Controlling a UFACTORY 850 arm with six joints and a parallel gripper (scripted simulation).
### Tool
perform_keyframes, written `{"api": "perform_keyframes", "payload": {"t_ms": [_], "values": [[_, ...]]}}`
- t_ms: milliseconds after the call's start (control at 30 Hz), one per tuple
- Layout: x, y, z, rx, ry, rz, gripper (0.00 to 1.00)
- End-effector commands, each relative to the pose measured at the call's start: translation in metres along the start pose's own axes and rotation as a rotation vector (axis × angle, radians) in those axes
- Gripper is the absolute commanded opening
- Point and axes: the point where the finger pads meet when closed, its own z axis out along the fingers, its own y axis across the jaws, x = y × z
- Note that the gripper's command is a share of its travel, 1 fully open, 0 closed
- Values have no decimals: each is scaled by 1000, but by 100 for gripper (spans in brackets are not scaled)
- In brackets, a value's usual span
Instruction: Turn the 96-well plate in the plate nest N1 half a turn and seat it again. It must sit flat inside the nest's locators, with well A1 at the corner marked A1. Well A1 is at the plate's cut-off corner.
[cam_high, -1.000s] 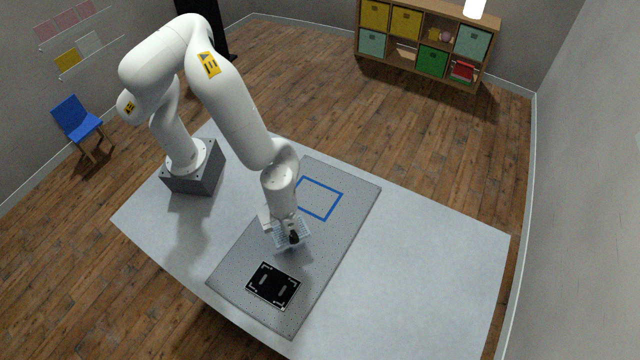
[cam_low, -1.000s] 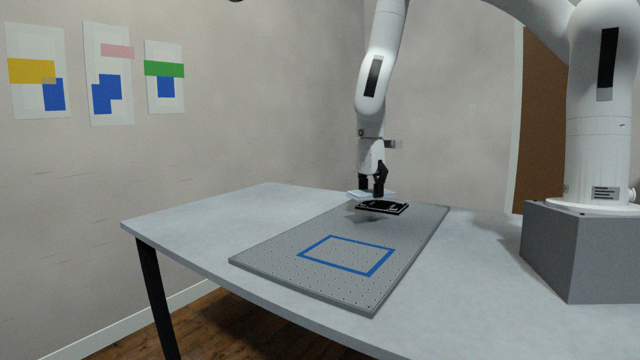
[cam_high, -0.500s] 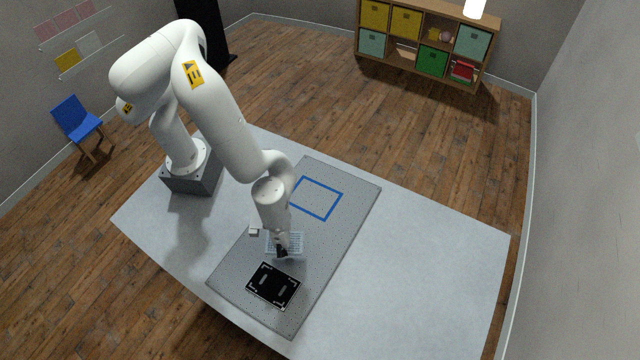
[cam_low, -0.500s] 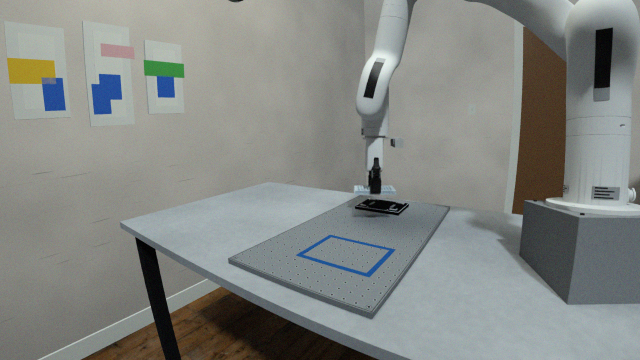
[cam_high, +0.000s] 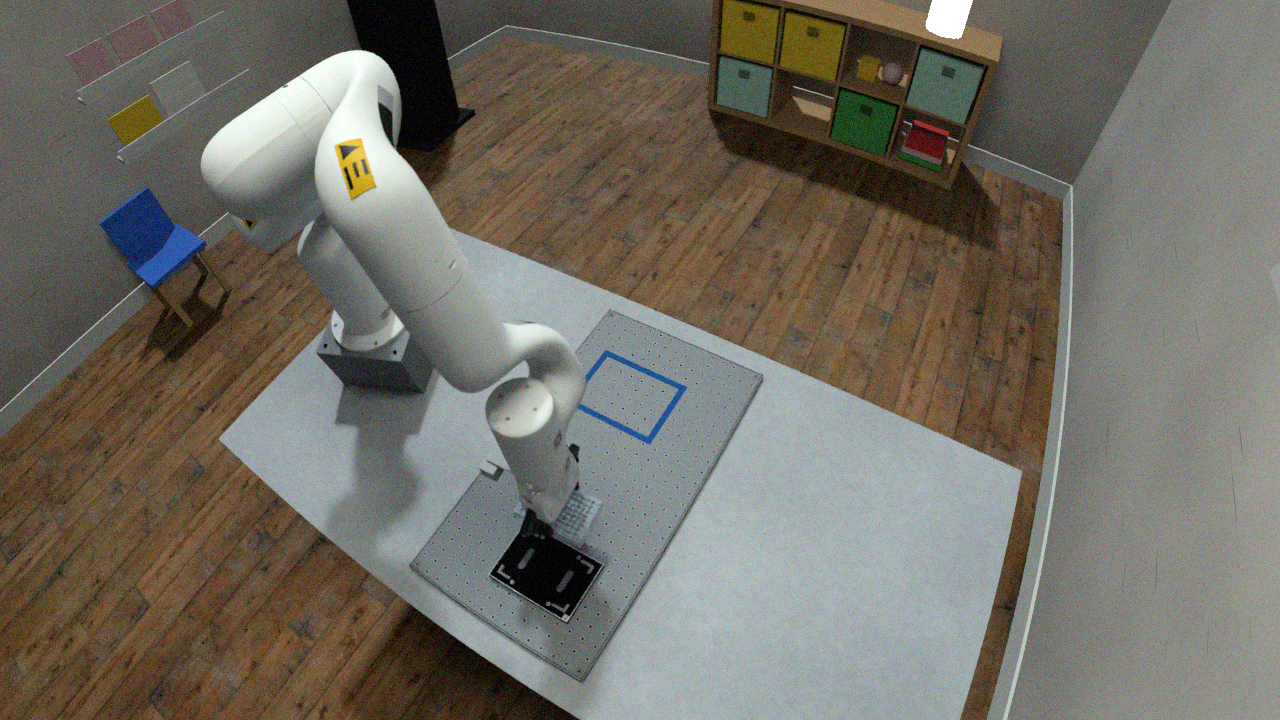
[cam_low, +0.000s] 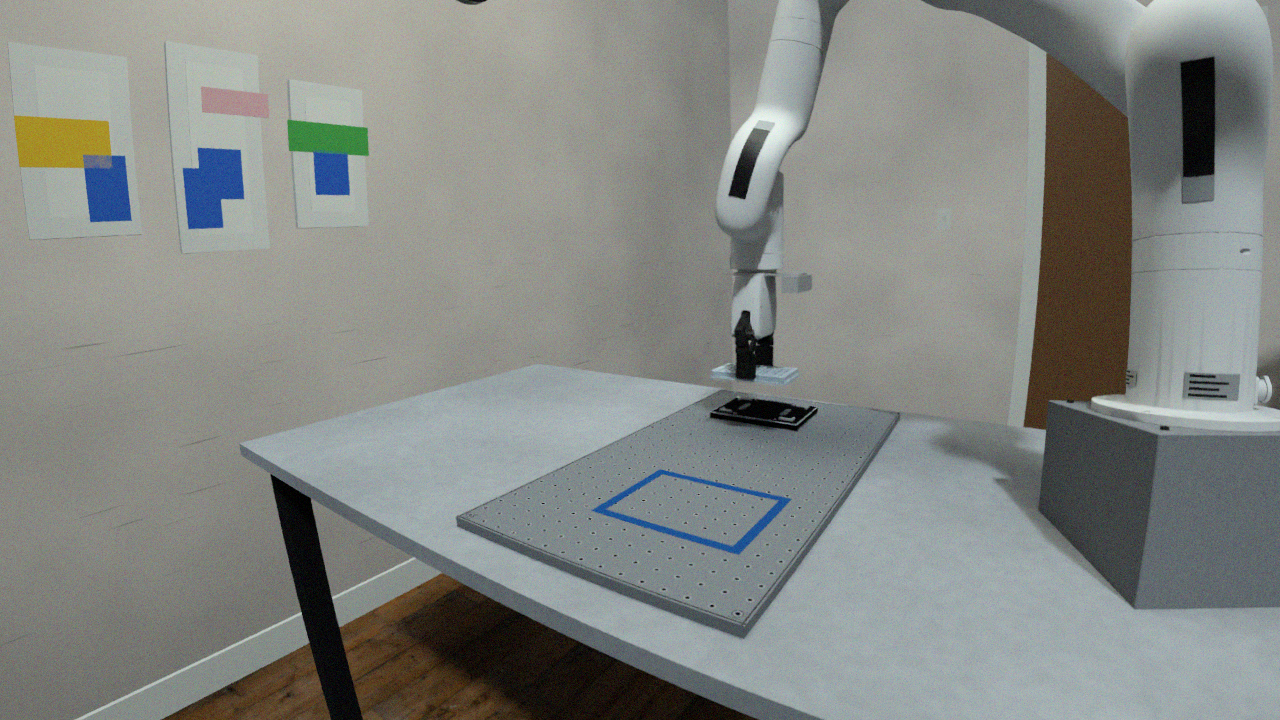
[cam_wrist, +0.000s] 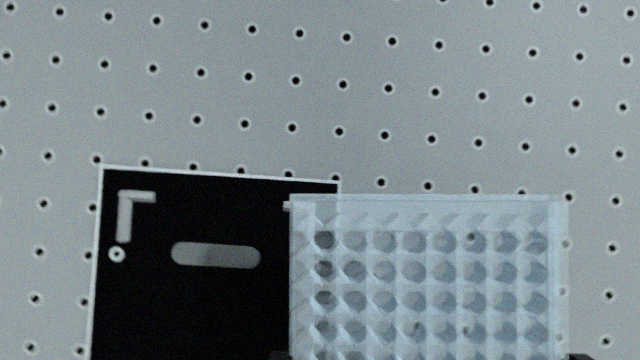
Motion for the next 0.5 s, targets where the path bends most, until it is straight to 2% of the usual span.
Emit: {"api": "perform_keyframes", "payload": {"t_ms": [0,467], "values": [[-2,-11,-1,25,-3,58,0],[-7,-57,-4,25,-3,58,0]]}}
